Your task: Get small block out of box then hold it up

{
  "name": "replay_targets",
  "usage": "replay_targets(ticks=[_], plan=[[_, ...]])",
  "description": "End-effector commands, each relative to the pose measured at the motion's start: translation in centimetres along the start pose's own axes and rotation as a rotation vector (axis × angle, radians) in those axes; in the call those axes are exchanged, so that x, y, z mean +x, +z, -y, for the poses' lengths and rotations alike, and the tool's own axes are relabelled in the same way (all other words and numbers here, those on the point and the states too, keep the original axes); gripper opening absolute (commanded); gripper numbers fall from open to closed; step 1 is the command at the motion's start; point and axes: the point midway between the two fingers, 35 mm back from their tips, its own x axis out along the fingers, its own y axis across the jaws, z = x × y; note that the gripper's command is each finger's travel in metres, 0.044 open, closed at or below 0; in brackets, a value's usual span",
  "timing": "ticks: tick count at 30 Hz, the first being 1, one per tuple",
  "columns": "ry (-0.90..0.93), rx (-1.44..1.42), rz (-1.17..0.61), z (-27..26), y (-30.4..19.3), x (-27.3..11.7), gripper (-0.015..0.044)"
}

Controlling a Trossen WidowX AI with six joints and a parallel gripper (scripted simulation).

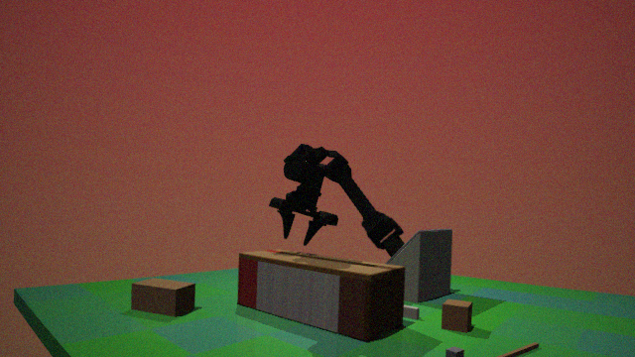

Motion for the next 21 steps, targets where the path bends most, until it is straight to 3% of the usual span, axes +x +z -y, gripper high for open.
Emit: replay_targets(ticks=[1,21], plan=[[0.118,1.029,0.036,0.5,-1.8,0.3,0.0285],[0.301,2.245,-0.02,1.6,-3.5,0.0,0.0285]])
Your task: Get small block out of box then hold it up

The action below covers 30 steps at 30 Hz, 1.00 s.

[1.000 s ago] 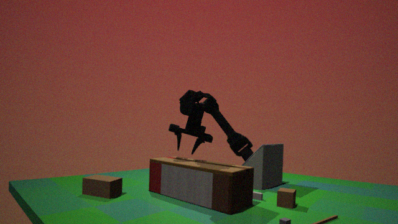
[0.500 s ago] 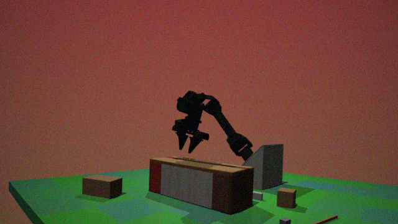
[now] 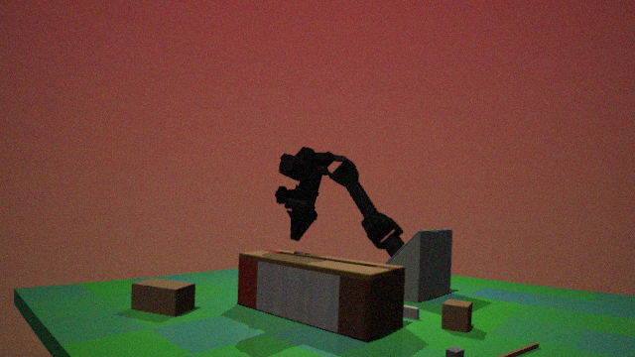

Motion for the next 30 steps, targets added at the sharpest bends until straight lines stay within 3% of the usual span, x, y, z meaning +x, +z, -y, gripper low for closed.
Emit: replay_targets(ticks=[1,19,30], plan=[[0.089,1.009,-0.074,1.6,-0.1,0.0,0.0285],[0.143,2.07,-0.209,3.0,0.4,-0.6,0.0285],[0.143,2.115,-0.216,3.0,0.4,-0.6,0.0285]])
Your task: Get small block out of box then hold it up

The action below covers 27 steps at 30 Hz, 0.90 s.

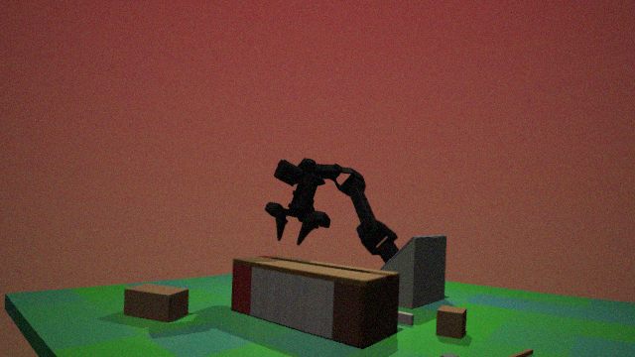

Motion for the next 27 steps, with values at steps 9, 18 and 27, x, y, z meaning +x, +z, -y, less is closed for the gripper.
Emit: replay_targets(ticks=[9,18,27], plan=[[-0.016,0.313,-0.028,0.2,0.5,0.0,0.0285],[-0.018,0.315,-0.028,1.4,2.4,7.2,0.0285],[-0.01,0.312,-0.029,1.7,3.3,8.9,0.0285]])
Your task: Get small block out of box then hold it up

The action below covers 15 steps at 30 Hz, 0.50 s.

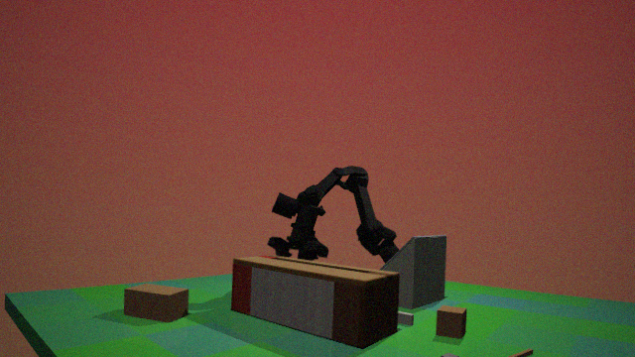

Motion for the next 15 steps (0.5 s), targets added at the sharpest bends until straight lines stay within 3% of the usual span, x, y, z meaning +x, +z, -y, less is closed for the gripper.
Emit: replay_targets(ticks=[1,15], plan=[[-0.002,-0.006,-0.005,0.1,0.3,0.6,0.0285],[-0.004,-0.006,-0.004,0.0,1.1,2.8,0.0285]])
